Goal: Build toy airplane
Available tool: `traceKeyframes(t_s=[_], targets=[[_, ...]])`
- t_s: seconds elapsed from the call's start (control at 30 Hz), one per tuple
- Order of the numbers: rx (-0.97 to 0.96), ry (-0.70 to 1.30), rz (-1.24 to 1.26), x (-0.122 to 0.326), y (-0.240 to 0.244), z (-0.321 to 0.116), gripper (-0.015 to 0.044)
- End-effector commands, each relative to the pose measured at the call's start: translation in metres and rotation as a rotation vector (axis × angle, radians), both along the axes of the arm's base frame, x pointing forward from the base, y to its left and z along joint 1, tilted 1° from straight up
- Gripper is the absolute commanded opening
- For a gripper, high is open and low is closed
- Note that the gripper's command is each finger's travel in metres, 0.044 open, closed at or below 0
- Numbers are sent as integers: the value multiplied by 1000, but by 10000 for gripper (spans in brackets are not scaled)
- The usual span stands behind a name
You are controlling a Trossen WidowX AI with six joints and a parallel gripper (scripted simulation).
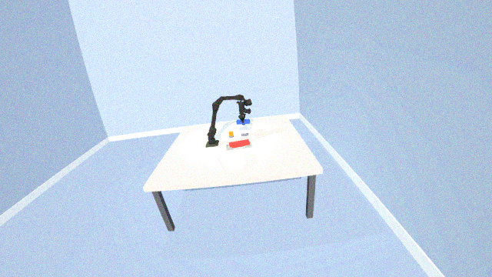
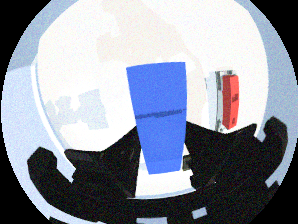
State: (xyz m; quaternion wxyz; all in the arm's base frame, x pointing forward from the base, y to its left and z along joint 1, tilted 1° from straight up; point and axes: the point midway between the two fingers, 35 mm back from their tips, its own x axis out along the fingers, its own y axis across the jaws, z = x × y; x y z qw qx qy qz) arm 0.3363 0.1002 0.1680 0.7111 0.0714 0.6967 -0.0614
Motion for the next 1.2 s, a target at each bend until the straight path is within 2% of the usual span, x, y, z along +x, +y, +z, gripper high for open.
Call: traceKeyframes(t_s=[0.0, 1.17], targets=[[-5, -6, 7, -1, -1, 11, 0], [-3, -4, -530, 3, -106, -7, 0]])
